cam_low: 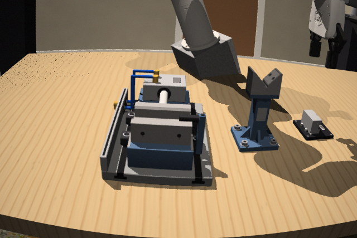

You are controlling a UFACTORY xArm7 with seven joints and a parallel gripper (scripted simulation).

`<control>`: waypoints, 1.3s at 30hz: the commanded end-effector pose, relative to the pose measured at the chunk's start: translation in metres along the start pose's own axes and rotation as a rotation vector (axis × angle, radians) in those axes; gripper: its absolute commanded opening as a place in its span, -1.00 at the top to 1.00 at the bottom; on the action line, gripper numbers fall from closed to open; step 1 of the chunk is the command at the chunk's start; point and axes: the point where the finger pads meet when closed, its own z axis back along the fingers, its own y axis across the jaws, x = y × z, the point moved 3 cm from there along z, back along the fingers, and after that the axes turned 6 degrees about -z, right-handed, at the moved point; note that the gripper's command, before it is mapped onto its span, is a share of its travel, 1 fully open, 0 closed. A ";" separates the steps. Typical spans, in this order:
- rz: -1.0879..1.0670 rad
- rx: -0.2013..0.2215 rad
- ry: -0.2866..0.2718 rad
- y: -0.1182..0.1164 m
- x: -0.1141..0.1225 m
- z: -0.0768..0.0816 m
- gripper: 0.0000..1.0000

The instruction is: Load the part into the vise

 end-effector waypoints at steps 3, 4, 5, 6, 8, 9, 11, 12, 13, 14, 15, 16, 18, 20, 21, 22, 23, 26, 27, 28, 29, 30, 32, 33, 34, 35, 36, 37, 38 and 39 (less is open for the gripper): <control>0.000 0.003 0.003 0.001 -0.001 -0.013 -0.78; 0.000 0.003 0.003 0.001 -0.001 -0.016 -0.78; 0.000 0.003 0.003 0.001 -0.001 -0.018 -0.78; 0.000 0.003 0.003 0.001 -0.001 -0.021 -0.78; 0.000 0.003 0.003 0.001 -0.001 -0.026 -0.78; 0.000 0.003 0.003 0.001 -0.001 -0.026 -0.78; 0.000 0.003 0.003 0.001 -0.001 -0.028 -0.78; 0.000 0.003 0.003 0.001 -0.001 -0.031 -0.78; 0.000 0.003 0.003 0.001 -0.001 -0.033 -0.78; 0.000 0.003 0.003 0.001 -0.001 -0.036 -0.78; 0.000 0.003 0.003 0.001 -0.001 -0.038 -0.78; 0.000 0.003 0.003 0.001 -0.001 -0.041 -0.78; 0.000 0.003 0.003 0.001 -0.001 -0.046 -0.78; 0.000 0.003 0.003 0.001 -0.001 -0.051 -0.78; 0.000 0.003 0.003 0.001 -0.002 -0.054 -0.78; 0.000 0.003 0.003 0.001 -0.002 -0.057 -0.78; 0.000 0.003 0.003 0.001 -0.002 -0.059 -0.78; 0.000 0.003 0.003 0.002 -0.002 -0.065 -0.78; 0.000 0.003 0.003 0.002 -0.002 -0.065 -0.78; 0.000 0.003 0.003 0.002 -0.002 -0.067 -0.78; 0.000 0.003 0.003 0.002 -0.002 -0.070 -0.78; 0.000 0.003 0.003 0.002 -0.002 -0.072 -0.78; 0.000 0.003 0.003 0.002 -0.002 -0.078 -0.78; 0.000 0.003 0.003 0.002 -0.002 -0.080 -0.78; 0.000 0.003 0.003 0.002 -0.002 -0.083 -0.78; 0.000 0.003 0.003 0.002 -0.002 -0.085 -0.78; 0.000 0.003 0.003 0.002 -0.002 -0.088 -0.78; 0.000 0.003 0.003 0.002 -0.002 -0.090 -0.78; 0.000 0.003 0.003 0.002 -0.002 -0.093 -0.78; 0.000 0.003 0.003 0.002 -0.002 -0.095 -0.78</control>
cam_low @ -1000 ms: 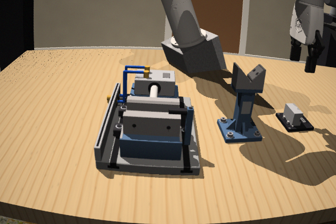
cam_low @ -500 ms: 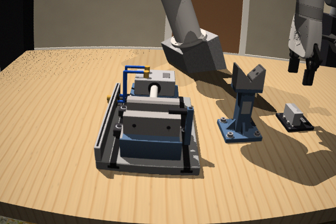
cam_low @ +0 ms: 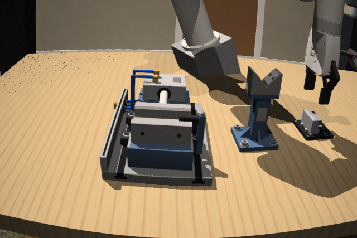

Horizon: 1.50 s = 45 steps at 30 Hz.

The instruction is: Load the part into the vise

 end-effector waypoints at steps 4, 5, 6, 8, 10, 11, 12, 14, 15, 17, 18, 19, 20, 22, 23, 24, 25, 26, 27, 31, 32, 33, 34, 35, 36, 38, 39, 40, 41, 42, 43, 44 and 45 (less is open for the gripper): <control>0.000 0.004 0.004 0.001 -0.002 -0.015 -0.78; 0.000 0.004 0.004 0.001 -0.002 -0.015 -0.78; 0.000 0.004 0.004 0.001 -0.002 -0.017 -0.78; 0.000 0.004 0.004 0.001 -0.002 -0.021 -0.78; 0.000 0.004 0.004 0.002 -0.002 -0.026 -0.78; 0.000 0.004 0.004 0.002 -0.002 -0.028 -0.78; 0.000 0.004 0.004 0.002 -0.002 -0.030 -0.78; 0.000 0.004 0.004 0.002 -0.002 -0.034 -0.78; 0.000 0.004 0.004 0.002 -0.002 -0.036 -0.78; 0.000 0.004 0.004 0.002 -0.002 -0.039 -0.78; 0.000 0.004 0.004 0.002 -0.002 -0.041 -0.78; 0.000 0.004 0.004 0.002 -0.002 -0.042 -0.78; 0.000 0.004 0.004 0.002 -0.002 -0.044 -0.78; 0.000 0.004 0.004 0.002 -0.002 -0.044 -0.78; 0.000 0.004 0.004 0.002 -0.002 -0.046 -0.78; 0.000 0.004 0.004 0.002 -0.002 -0.047 -0.78; 0.000 0.004 0.004 0.002 -0.002 -0.049 -0.78; 0.000 0.004 0.004 0.002 -0.002 -0.050 -0.78; 0.000 0.004 0.004 0.002 -0.002 -0.051 -0.78; 0.000 0.004 0.004 0.002 -0.002 -0.056 -0.78; 0.000 0.004 0.004 0.002 -0.002 -0.057 -0.78; 0.000 0.004 0.004 0.002 -0.002 -0.058 -0.78; 0.000 0.004 0.004 0.002 -0.002 -0.059 -0.78; 0.000 0.004 0.004 0.002 -0.002 -0.060 -0.78; 0.000 0.004 0.004 0.002 -0.002 -0.061 -0.78; 0.000 0.004 0.004 0.002 -0.002 -0.061 -0.78; 0.000 0.004 0.004 0.002 -0.002 -0.061 -0.78; 0.000 0.004 0.004 0.002 -0.002 -0.062 -0.78; 0.000 0.004 0.004 0.002 -0.002 -0.063 -0.78; 0.000 0.004 0.004 0.002 -0.002 -0.063 -0.78; 0.000 0.004 0.004 0.002 -0.002 -0.064 -0.78; 0.000 0.004 0.004 0.002 -0.002 -0.064 -0.78; 0.000 0.004 0.004 0.002 -0.002 -0.065 -0.78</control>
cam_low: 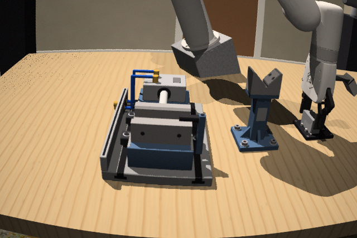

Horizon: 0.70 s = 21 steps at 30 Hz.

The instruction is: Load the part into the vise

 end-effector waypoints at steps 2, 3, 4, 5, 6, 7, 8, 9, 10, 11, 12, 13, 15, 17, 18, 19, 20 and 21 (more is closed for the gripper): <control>0.000 0.003 0.003 0.001 -0.001 -0.001 -0.78; 0.000 0.003 0.003 0.001 -0.001 -0.001 -0.78; 0.000 0.003 0.003 0.001 -0.001 -0.002 -0.78; 0.000 0.003 0.003 0.001 -0.001 -0.002 -0.78; 0.000 0.003 0.003 0.001 -0.001 -0.002 -0.78; 0.000 0.003 0.003 0.001 -0.001 -0.002 -0.78; 0.000 0.003 0.003 0.001 -0.001 -0.003 -0.78; 0.000 0.003 0.003 0.001 -0.001 -0.003 -0.78; 0.000 0.003 0.003 0.001 -0.001 -0.003 -0.78; 0.000 0.003 0.003 0.001 -0.001 -0.003 -0.78; 0.000 0.003 0.003 0.001 -0.001 -0.003 -0.78; 0.000 0.003 0.003 0.001 -0.001 -0.003 -0.78; 0.000 0.003 0.003 0.001 -0.001 -0.003 -0.78; 0.000 0.003 0.003 0.001 -0.001 -0.003 -0.78; 0.000 0.003 0.003 0.001 -0.001 -0.003 -0.78; 0.000 0.003 0.003 0.001 -0.001 -0.003 -0.78; 0.000 0.003 0.003 0.001 -0.001 -0.003 -0.78; 0.000 0.003 0.003 0.001 -0.001 -0.003 -0.78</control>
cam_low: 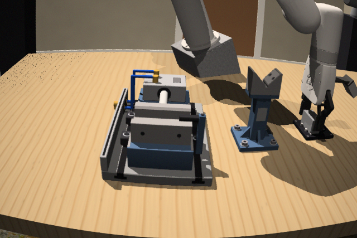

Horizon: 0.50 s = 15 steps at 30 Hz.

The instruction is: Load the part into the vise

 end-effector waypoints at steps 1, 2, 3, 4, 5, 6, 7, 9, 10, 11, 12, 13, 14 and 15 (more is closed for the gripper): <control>0.000 0.003 0.003 0.001 -0.001 0.002 -0.78; 0.000 0.003 0.003 0.001 -0.001 0.002 -0.78; 0.000 0.003 0.003 0.001 -0.001 0.002 -0.78; 0.000 0.003 0.003 0.001 -0.001 0.002 -0.78; 0.000 0.003 0.003 0.001 -0.001 0.002 -0.78; 0.000 0.003 0.003 0.001 -0.001 0.002 -0.78; 0.000 0.003 0.003 0.001 -0.001 0.002 -0.78; 0.000 0.003 0.003 0.001 -0.001 0.002 -0.78; 0.000 0.003 0.003 0.001 -0.001 0.002 1.00; 0.000 0.003 0.003 0.001 -0.001 0.002 1.00; 0.000 0.003 0.003 0.001 -0.001 0.002 1.00; 0.000 0.003 0.003 0.001 -0.001 0.002 1.00; 0.000 0.003 0.003 0.001 -0.001 0.002 1.00; 0.000 0.003 0.003 0.001 -0.001 0.002 1.00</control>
